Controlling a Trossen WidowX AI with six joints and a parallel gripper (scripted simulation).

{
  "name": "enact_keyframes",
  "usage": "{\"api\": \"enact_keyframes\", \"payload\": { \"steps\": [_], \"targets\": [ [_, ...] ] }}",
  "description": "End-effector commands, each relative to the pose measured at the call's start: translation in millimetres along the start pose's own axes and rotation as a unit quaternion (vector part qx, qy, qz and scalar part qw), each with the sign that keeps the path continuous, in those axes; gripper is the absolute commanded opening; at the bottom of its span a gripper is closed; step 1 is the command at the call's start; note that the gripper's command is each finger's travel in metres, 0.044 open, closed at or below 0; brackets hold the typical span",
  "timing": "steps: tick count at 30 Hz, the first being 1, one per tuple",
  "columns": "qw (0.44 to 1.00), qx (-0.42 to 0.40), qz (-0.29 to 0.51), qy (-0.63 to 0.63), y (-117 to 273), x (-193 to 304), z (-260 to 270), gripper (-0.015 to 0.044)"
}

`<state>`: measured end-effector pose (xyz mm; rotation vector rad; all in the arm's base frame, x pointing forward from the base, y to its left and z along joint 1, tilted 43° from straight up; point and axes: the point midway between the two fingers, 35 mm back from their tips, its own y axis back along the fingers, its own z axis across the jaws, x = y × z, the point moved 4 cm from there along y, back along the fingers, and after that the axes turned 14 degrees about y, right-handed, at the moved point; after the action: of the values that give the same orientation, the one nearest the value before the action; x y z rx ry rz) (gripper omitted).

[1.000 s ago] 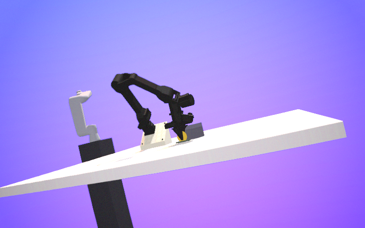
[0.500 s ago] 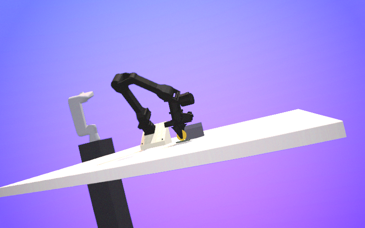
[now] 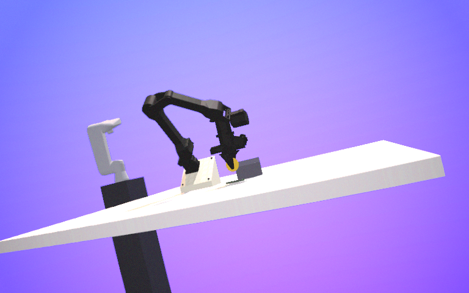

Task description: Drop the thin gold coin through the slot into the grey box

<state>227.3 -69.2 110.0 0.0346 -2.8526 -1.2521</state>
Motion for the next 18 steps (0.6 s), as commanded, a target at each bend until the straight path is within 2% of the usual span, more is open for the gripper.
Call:
{"api": "enact_keyframes", "payload": {
  "steps": [1,18],
  "targets": [
    [1.0,-0.002,-0.003,-0.004,13,-1,0,0.0],
    [1.0,0.002,-0.002,-0.004,52,3,-2,0.0]
  ]
}}
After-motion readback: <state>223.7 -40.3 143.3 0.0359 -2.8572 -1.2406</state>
